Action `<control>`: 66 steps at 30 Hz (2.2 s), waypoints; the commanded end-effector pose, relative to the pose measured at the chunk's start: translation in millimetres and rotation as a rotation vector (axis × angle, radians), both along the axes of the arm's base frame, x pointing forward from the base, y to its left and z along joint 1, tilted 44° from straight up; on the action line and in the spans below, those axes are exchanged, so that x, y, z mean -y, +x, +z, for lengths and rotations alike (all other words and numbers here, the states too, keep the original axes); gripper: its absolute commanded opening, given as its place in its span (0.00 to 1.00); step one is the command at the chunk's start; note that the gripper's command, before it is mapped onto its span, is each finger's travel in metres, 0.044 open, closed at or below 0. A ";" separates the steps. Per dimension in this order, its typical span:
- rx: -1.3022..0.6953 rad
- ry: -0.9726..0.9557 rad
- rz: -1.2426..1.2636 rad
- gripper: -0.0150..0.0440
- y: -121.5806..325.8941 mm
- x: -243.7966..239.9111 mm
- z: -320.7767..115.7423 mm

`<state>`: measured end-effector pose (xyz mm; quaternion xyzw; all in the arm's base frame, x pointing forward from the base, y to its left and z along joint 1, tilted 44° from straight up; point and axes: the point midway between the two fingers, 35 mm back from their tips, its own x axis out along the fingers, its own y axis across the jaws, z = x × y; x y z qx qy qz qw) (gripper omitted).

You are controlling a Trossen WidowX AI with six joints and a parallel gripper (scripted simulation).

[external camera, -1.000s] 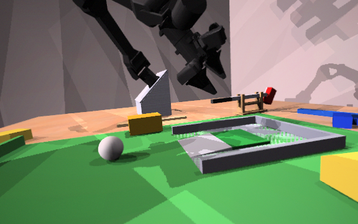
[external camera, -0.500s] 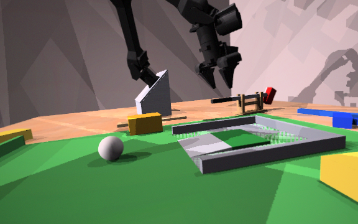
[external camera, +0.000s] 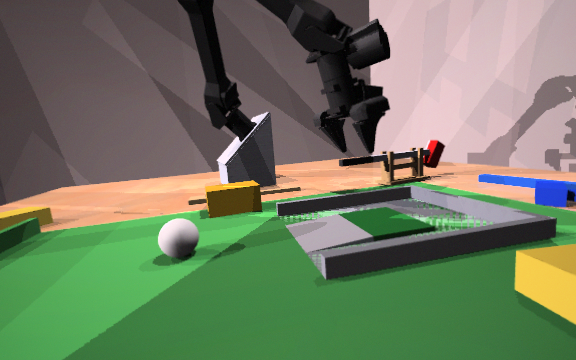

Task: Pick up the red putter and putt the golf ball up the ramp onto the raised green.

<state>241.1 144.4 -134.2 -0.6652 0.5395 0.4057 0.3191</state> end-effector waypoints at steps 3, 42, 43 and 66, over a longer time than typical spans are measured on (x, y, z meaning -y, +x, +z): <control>-0.010 -0.013 0.004 1.00 -3.2 5.3 -3.8; -0.010 -0.015 0.004 1.00 2.9 37.6 -37.6; -0.010 -0.015 0.004 1.00 2.9 37.6 -37.6; -0.002 -0.006 0.000 0.32 5.4 34.9 -36.0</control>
